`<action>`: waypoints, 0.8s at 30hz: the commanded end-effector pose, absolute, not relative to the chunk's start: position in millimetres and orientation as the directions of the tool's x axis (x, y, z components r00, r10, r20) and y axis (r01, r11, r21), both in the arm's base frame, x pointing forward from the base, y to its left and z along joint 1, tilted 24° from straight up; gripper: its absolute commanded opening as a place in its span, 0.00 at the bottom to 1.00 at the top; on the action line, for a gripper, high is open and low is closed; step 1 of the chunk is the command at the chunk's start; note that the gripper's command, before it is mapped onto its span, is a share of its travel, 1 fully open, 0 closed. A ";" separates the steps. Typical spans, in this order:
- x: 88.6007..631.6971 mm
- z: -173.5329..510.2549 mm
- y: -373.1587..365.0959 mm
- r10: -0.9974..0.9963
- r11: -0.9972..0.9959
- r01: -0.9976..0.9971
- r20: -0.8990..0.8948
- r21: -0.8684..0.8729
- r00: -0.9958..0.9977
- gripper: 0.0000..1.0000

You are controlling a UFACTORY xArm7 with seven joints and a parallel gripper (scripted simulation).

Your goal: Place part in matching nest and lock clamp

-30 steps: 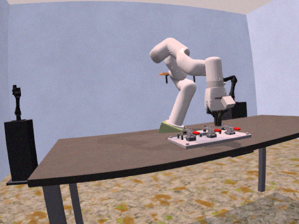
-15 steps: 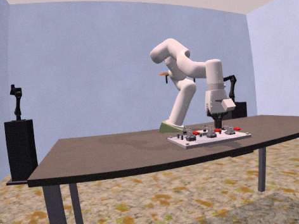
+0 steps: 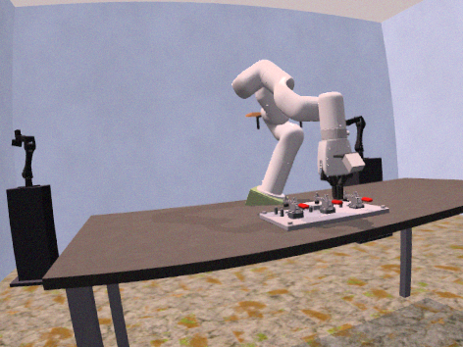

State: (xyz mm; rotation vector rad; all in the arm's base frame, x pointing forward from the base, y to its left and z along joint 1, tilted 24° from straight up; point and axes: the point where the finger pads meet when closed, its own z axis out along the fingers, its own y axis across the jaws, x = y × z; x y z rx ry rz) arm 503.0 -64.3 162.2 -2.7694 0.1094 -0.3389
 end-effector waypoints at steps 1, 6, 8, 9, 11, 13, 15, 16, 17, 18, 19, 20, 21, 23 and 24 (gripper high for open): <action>504.1 163.0 -64.7 -0.118 -0.937 -0.034 0.223 -0.348 0.968 0.00; 504.4 161.9 -64.3 -0.118 -0.937 -0.034 0.223 -0.348 0.968 0.00; 504.4 161.9 -64.3 -0.118 -0.937 -0.034 0.223 -0.348 0.968 0.00; 504.4 161.9 -64.3 -0.118 -0.937 -0.034 0.223 -0.348 0.968 0.00; 504.4 161.9 -64.3 -0.118 -0.937 -0.034 0.223 -0.348 0.968 0.00; 504.4 161.9 -64.3 -0.118 -0.937 -0.034 0.223 -0.348 0.968 0.00; 504.4 161.9 -64.3 -0.118 -0.937 -0.034 0.223 -0.348 0.968 0.00; 504.4 161.9 -64.3 -0.118 -0.937 -0.034 0.223 -0.348 0.968 0.00; 504.4 161.9 -64.3 -0.118 -0.937 -0.034 0.223 -0.348 0.968 0.00; 504.4 161.9 -64.3 -0.118 -0.937 -0.034 0.223 -0.348 0.968 0.00; 504.4 161.7 -64.3 -0.118 -0.937 -0.034 0.223 -0.348 0.968 0.00; 504.5 161.5 -64.2 -0.118 -0.937 -0.034 0.223 -0.348 0.968 0.00; 504.6 161.2 -64.1 -0.118 -0.937 -0.034 0.223 -0.348 0.968 0.00; 504.8 160.4 -63.8 -0.118 -0.937 -0.034 0.223 -0.348 0.968 0.00; 504.9 160.2 -63.7 -0.118 -0.937 -0.034 0.223 -0.348 0.968 0.00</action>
